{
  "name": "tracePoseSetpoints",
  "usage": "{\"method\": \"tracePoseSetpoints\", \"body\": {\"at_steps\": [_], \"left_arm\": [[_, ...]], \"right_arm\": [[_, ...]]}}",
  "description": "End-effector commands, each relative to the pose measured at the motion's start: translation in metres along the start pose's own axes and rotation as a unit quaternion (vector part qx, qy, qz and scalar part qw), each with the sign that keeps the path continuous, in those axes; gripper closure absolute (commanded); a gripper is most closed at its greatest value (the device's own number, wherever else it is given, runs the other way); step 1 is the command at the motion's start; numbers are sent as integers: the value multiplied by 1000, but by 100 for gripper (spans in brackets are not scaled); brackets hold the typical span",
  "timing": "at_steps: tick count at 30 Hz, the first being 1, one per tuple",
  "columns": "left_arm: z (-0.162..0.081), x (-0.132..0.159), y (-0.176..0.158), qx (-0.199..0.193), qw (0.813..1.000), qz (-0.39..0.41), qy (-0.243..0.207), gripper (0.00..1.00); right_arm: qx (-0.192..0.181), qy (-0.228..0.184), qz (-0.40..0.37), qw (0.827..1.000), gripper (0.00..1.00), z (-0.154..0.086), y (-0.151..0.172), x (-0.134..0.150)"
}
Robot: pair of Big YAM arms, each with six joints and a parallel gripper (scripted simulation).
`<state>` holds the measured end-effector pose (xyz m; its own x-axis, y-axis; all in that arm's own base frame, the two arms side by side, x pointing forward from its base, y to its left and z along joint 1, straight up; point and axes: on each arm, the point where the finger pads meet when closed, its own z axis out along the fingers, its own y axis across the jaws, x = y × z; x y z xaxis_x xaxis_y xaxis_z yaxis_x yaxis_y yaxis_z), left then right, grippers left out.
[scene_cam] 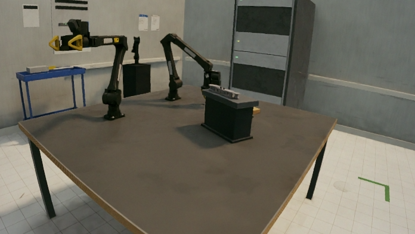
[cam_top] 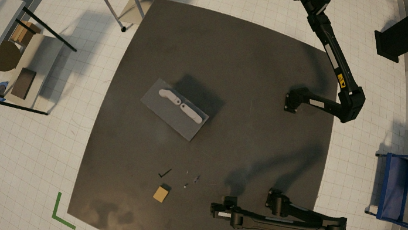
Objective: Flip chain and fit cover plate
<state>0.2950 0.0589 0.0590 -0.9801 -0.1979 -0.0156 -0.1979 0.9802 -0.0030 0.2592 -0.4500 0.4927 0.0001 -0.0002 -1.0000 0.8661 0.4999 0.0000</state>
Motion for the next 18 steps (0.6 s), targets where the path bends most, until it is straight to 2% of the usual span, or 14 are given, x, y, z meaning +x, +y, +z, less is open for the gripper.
{"method": "tracePoseSetpoints", "body": {"at_steps": [1, 5, 9, 11, 18], "left_arm": [[-5, -3, -4, -2, 1000, 3, -31, 51], [-6, -4, -3, -2, 997, 2, -71, 51], [-7, -5, -4, -2, 992, 2, -130, 51], [-7, -5, -4, -2, 992, 2, -130, 51], [-8, -5, -4, -2, 972, 1, -235, 51]], "right_arm": [[-4, -15, 0, 1000, 0, -4, 5, -14], [-4, -15, 0, 1000, 0, -4, 5, -14], [-4, -15, 0, 1000, 0, -4, 5, -14], [-4, -15, 0, 1000, 0, -4, 5, -14], [-4, -15, 0, 1000, 0, -4, 5, -14]]}}
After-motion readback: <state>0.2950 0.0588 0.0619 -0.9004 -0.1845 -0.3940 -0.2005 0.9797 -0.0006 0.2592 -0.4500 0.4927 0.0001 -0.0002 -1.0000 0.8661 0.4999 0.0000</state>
